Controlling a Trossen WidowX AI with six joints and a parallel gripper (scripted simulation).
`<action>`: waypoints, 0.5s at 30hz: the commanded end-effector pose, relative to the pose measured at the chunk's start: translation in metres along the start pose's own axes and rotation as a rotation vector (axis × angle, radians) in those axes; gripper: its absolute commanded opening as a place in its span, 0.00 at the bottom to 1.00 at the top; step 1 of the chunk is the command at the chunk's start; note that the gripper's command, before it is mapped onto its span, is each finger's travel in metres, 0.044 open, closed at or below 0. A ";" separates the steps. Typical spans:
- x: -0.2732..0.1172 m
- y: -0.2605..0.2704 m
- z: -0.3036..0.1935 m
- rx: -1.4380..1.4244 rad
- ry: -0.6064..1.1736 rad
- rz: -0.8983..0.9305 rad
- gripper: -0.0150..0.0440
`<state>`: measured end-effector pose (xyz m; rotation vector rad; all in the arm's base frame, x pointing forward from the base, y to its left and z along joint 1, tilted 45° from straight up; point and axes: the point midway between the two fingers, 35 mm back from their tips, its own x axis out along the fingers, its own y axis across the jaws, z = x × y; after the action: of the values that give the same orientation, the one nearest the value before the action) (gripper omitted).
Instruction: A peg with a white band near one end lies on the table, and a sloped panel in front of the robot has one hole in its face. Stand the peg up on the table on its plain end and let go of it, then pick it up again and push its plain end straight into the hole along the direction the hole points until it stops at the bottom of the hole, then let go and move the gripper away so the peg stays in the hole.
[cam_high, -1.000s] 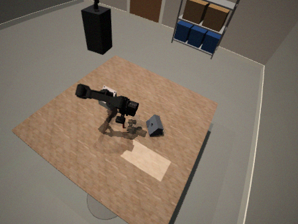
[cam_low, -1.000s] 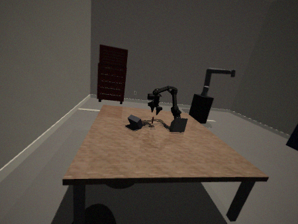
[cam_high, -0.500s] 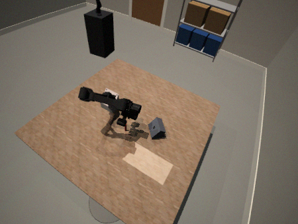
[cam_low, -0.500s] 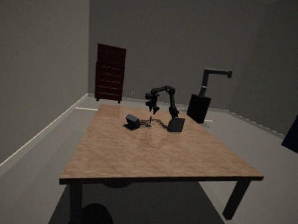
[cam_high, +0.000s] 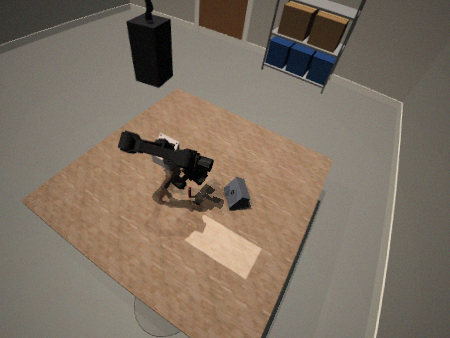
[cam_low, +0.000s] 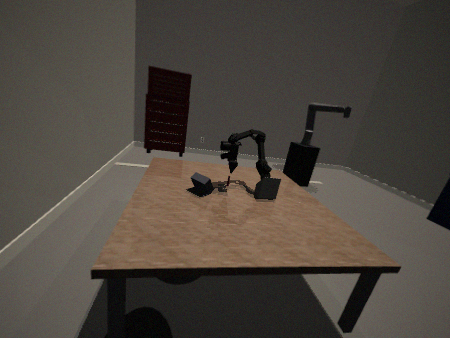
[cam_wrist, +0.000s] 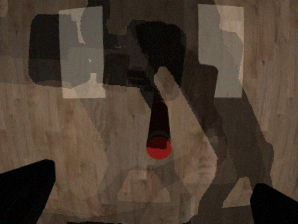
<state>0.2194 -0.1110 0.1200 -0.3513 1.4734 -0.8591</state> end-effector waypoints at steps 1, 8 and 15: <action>0.001 -0.001 0.000 0.102 -0.003 -0.004 1.00; 0.002 -0.001 0.000 0.281 -0.003 -0.004 1.00; 0.003 -0.001 0.001 0.459 -0.004 -0.004 1.00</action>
<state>0.2192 -0.1127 0.1182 -0.0667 1.2752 -1.1150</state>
